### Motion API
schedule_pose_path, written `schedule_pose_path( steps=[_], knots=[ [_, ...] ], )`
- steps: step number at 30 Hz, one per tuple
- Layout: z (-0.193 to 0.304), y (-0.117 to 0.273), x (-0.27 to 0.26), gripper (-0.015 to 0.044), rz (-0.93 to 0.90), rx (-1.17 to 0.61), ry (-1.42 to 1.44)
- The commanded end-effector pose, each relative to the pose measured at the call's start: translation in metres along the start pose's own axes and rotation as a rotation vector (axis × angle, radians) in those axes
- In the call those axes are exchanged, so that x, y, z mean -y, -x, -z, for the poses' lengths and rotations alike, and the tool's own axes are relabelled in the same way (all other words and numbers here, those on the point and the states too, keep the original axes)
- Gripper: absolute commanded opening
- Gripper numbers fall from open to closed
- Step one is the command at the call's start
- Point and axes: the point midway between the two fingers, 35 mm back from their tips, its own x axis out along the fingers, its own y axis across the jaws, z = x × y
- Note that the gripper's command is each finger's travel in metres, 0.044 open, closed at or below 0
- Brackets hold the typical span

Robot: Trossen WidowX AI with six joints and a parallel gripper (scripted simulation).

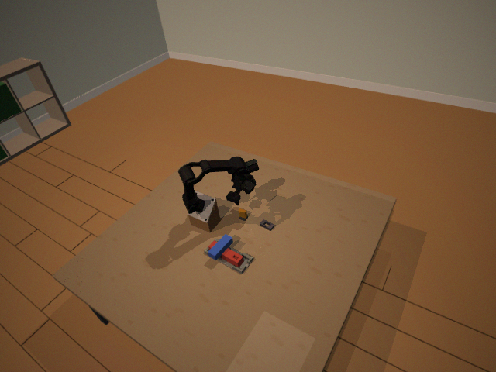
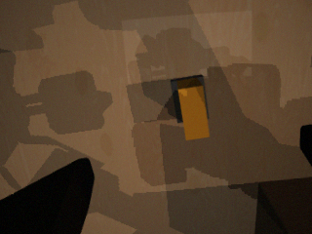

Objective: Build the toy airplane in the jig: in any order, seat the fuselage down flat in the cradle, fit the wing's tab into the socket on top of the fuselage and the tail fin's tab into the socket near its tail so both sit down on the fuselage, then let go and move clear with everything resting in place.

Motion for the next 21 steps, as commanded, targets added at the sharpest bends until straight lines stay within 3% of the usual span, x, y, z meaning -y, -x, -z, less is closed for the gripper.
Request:
schedule_pose_path(
  steps=[1,21],
  knots=[
    [0.006,-0.045,0.006,0.044,0.027,-0.023,0.009],
    [0.006,-0.075,0.006,0.044,0.028,-0.023,0.008]
  ],
)
